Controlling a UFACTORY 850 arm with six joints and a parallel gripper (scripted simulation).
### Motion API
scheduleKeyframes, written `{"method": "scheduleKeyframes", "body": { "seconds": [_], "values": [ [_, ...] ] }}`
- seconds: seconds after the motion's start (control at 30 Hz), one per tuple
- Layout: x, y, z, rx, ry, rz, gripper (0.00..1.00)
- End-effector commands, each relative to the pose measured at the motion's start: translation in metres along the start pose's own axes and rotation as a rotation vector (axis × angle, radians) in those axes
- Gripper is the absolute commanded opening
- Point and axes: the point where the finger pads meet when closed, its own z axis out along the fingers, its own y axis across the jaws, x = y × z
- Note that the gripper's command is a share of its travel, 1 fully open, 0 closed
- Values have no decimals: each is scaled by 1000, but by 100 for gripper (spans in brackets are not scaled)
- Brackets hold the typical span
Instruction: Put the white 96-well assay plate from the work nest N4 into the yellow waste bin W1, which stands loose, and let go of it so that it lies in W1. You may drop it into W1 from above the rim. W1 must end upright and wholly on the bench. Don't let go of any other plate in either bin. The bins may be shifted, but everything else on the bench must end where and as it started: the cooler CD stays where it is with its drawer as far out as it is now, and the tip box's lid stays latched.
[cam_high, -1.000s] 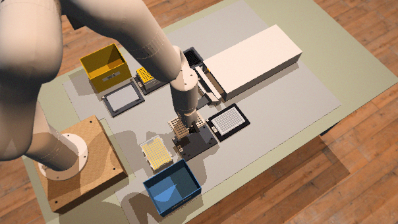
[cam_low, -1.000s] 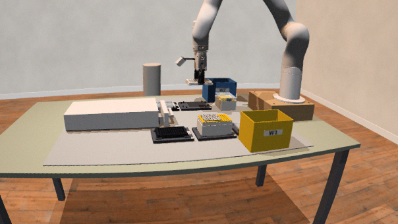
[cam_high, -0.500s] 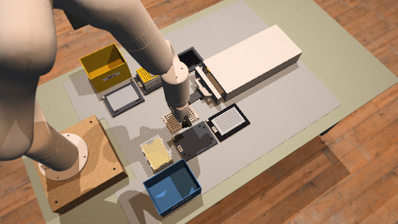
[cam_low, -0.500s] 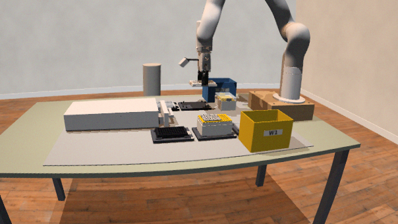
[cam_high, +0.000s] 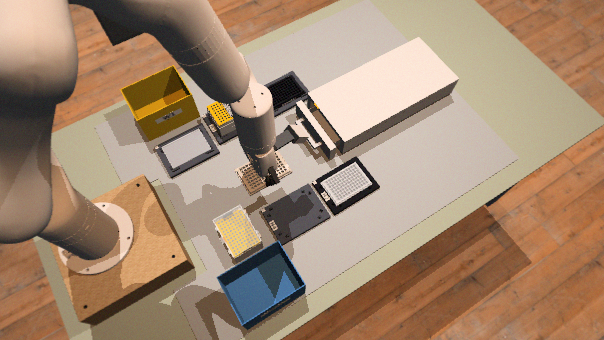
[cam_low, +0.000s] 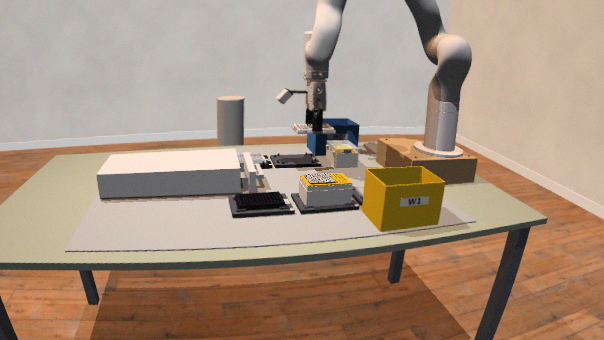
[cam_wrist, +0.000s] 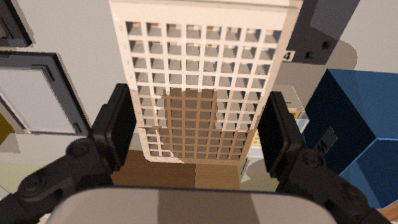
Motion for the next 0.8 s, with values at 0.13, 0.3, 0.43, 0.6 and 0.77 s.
{"method": "scheduleKeyframes", "body": {
  "seconds": [0.13, 0.3, 0.43, 0.6, 0.77],
  "values": [
    [-6, -20, -1, -1, 2, 0, 0],
    [-10, -33, -1, -1, 2, 0, 0],
    [-12, -38, -1, -1, 2, 0, 0],
    [-16, -50, -1, -1, 2, 0, 0],
    [-20, -63, -1, -1, 2, 0, 0]
  ]
}}
